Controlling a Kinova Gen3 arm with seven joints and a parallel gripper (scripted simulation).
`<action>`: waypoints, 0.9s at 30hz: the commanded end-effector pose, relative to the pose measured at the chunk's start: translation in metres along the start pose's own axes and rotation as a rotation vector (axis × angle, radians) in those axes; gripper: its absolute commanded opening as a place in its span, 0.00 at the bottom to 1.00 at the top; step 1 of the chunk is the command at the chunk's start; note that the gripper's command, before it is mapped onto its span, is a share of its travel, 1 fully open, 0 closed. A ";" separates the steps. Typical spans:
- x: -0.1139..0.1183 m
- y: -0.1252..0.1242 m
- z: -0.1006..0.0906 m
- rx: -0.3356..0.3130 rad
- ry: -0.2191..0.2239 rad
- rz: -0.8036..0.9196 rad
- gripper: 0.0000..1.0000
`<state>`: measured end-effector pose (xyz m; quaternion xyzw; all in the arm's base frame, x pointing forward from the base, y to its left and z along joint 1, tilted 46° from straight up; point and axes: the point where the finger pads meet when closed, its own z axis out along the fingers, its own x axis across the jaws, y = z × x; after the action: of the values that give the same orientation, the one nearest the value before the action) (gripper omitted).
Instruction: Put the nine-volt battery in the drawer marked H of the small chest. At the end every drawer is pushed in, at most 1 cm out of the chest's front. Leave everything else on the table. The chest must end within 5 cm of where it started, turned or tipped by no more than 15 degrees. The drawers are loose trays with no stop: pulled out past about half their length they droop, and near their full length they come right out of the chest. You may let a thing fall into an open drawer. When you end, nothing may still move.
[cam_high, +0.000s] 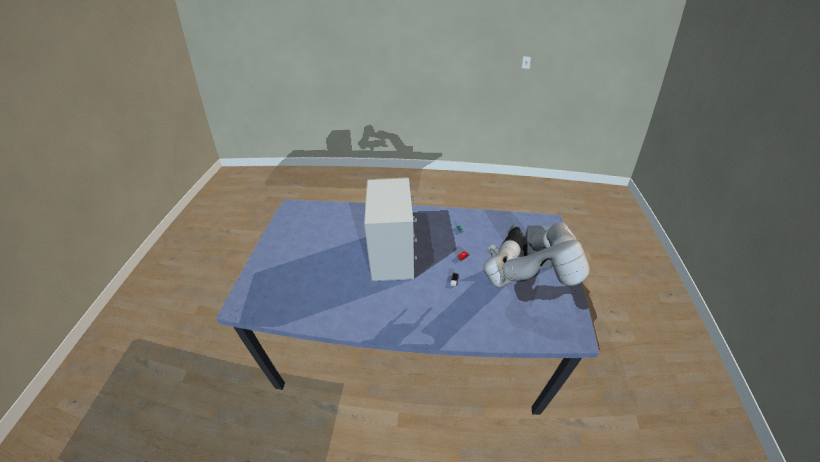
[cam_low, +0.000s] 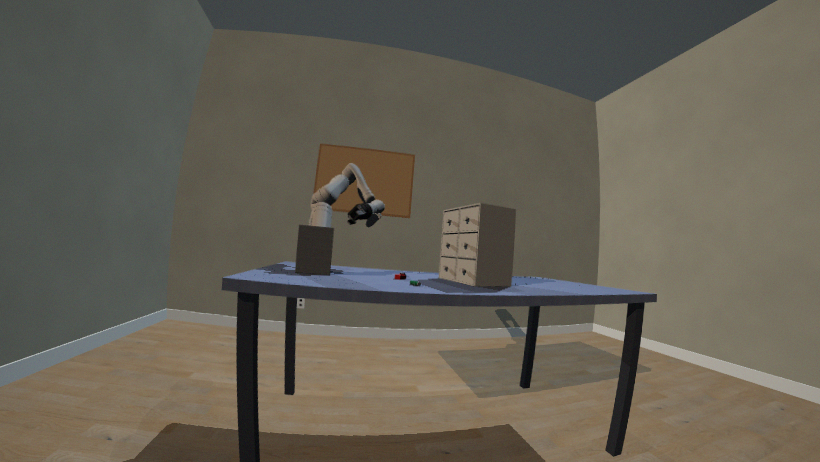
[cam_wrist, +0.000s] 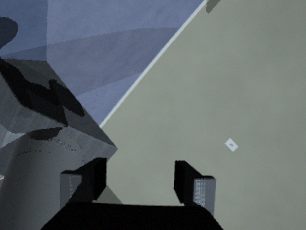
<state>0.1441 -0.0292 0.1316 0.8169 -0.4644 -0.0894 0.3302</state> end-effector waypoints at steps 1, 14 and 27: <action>0.000 0.000 0.000 0.000 0.000 0.001 1.00; 0.000 0.000 0.000 0.000 0.000 0.001 1.00; 0.000 -0.003 -0.003 -0.025 -0.064 0.089 1.00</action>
<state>0.1456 -0.0260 0.1317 0.8044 -0.4864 -0.0984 0.3265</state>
